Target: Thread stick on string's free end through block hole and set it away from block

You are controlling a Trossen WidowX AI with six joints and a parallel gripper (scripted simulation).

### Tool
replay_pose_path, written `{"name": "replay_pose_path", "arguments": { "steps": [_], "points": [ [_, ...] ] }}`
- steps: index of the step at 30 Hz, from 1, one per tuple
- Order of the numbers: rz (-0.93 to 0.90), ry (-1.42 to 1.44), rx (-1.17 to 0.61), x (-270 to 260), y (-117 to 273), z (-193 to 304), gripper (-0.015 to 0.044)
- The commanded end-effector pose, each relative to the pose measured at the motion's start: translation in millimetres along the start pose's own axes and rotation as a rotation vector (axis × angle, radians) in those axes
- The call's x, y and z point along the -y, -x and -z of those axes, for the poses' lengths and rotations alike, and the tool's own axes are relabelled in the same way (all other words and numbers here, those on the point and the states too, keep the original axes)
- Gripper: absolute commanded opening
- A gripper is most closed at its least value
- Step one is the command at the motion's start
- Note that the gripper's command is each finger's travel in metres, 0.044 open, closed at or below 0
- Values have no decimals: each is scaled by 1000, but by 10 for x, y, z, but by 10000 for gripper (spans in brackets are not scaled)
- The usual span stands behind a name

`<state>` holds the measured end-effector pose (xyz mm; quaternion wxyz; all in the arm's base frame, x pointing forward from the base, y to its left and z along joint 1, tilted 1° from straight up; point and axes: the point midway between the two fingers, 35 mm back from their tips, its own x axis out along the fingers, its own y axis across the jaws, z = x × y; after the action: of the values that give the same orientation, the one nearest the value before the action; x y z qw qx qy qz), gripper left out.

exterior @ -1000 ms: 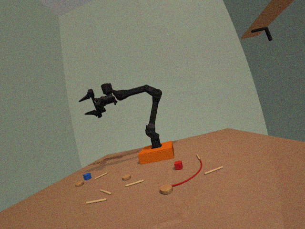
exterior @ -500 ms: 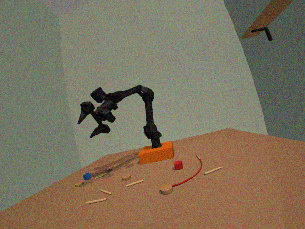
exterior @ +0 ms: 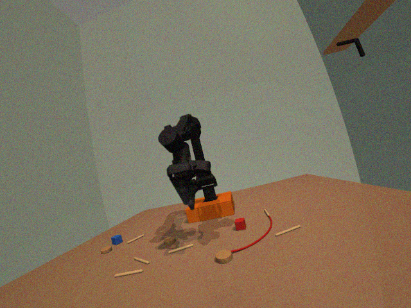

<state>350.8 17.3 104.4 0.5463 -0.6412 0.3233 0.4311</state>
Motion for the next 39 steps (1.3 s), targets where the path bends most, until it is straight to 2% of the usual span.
{"name": "replay_pose_path", "arguments": {
  "steps": [1, 8, 23, 31, 39],
  "points": [
    [-165, 103, 64, -293, -185, -648, 440],
    [-388, 283, 93, -854, -274, -1403, 440],
    [-390, 289, 100, -863, -273, -1425, 440],
    [-390, 290, 100, -863, -273, -1426, 237],
    [-390, 290, 100, -863, -273, -1426, 237]
  ]
}}
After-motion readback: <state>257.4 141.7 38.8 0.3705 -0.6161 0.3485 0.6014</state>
